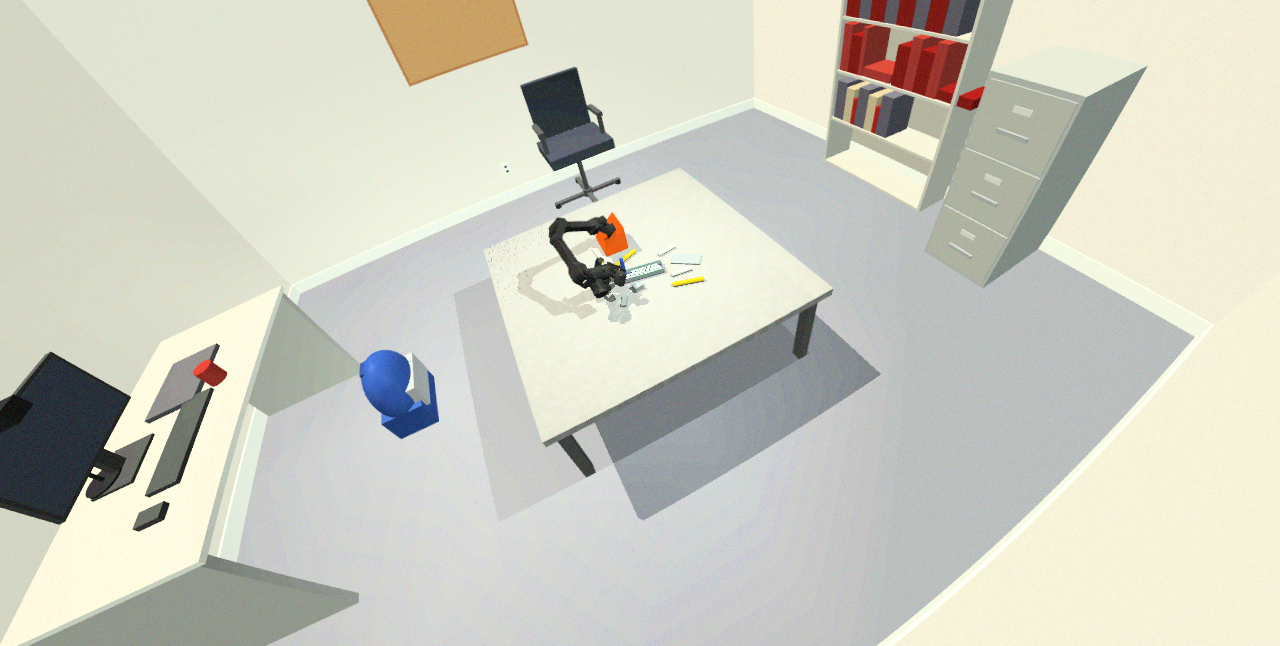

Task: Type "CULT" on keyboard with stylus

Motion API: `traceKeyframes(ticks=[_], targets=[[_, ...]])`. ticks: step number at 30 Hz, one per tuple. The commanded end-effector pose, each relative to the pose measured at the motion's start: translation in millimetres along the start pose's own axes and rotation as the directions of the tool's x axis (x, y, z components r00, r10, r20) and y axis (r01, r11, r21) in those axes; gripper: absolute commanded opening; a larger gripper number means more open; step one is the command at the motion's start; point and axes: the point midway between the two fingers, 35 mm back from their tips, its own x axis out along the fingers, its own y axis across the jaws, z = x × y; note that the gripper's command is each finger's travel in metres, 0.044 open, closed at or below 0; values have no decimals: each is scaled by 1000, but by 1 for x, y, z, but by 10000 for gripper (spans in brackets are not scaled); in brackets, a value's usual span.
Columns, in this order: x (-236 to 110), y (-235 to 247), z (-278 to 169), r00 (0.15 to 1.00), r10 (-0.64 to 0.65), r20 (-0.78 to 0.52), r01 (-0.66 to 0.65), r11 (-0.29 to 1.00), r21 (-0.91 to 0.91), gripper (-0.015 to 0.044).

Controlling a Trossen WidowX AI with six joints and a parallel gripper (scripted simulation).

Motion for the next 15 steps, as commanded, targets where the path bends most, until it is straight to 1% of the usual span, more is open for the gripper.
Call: traceKeyframes(ticks=[1,15], targets=[[1,0,2,1000,0,3,0,1000,-6,81],[4,0,7,1000,-1,3,1,1000,-5,81]])
